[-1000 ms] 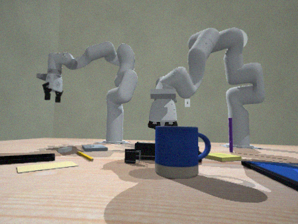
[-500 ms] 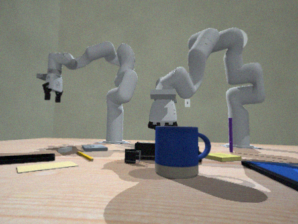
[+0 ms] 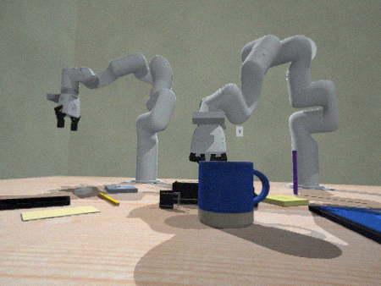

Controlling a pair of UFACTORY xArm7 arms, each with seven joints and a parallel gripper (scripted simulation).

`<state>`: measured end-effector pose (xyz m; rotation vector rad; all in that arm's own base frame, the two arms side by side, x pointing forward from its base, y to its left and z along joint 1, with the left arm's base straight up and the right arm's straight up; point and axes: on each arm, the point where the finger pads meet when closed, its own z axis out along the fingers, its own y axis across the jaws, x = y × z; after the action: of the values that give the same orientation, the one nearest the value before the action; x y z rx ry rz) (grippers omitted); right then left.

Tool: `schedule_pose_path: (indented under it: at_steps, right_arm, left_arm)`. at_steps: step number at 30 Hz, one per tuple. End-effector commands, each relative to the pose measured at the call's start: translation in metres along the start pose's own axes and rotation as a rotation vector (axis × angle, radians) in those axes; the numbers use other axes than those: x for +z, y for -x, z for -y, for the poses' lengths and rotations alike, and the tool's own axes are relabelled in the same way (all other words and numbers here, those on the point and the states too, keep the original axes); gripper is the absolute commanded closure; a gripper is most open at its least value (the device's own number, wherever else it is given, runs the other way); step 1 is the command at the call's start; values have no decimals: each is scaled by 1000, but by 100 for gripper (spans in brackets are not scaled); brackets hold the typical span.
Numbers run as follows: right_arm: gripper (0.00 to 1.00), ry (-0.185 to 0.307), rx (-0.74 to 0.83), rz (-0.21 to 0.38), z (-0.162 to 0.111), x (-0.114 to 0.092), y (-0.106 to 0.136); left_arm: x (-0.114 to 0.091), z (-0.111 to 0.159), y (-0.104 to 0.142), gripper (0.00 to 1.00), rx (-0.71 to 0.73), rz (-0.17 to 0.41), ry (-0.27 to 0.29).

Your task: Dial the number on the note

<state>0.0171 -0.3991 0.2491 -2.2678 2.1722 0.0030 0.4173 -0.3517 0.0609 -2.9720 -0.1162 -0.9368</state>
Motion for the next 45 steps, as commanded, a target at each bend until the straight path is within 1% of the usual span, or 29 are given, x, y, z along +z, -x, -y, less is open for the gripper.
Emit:
schedule_pose_path:
  at_steps: [1,13,24,45]
  right_arm:
    - [0,0,0,-2,0,-1,-1]
    - [0,0,0,-2,0,-1,-1]
    - [0,0,0,-2,0,-1,-1]
    - [0,0,0,-2,0,-1,-1]
  left_arm:
    - [-3,0,-3,100,-1,-1,1]
    - [-1,-6,-6,100,-1,-1,1]
    - [4,-19,-13,100,-1,-1,1]
    - [10,-19,-10,100,-1,-1,1]
